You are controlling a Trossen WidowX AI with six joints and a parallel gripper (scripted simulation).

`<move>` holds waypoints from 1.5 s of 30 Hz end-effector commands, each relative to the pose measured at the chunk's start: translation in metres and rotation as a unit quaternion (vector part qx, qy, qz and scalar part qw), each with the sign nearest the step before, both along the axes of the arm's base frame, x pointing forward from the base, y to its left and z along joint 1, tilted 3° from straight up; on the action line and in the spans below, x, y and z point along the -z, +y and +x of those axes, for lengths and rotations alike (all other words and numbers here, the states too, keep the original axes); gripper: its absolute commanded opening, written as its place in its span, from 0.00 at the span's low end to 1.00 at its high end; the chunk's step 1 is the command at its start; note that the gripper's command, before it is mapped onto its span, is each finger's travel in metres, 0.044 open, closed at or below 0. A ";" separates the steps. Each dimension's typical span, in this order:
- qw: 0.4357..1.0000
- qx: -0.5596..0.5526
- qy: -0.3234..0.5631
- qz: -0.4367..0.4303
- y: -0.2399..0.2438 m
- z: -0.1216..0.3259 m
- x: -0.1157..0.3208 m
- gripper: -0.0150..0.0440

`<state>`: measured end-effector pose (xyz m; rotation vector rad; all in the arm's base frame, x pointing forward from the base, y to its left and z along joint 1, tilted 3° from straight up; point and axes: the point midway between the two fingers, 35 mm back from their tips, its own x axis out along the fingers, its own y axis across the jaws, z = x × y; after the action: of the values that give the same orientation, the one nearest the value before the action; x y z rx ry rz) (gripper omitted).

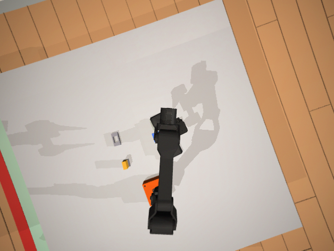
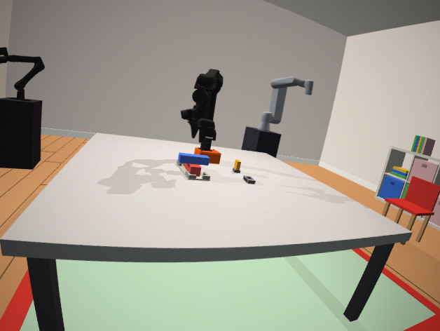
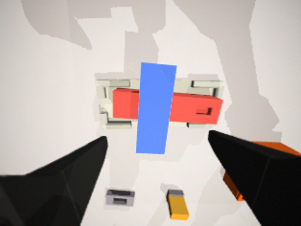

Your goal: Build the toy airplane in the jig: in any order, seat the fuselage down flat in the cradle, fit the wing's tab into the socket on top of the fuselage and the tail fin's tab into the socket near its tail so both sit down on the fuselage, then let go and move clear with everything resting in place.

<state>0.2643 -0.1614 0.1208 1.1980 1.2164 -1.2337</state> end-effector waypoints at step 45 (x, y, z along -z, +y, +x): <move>0.779 -0.627 -0.002 0.017 0.153 0.007 -0.002 1.00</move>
<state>0.2818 -0.0551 0.1240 0.1664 1.5739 -0.1733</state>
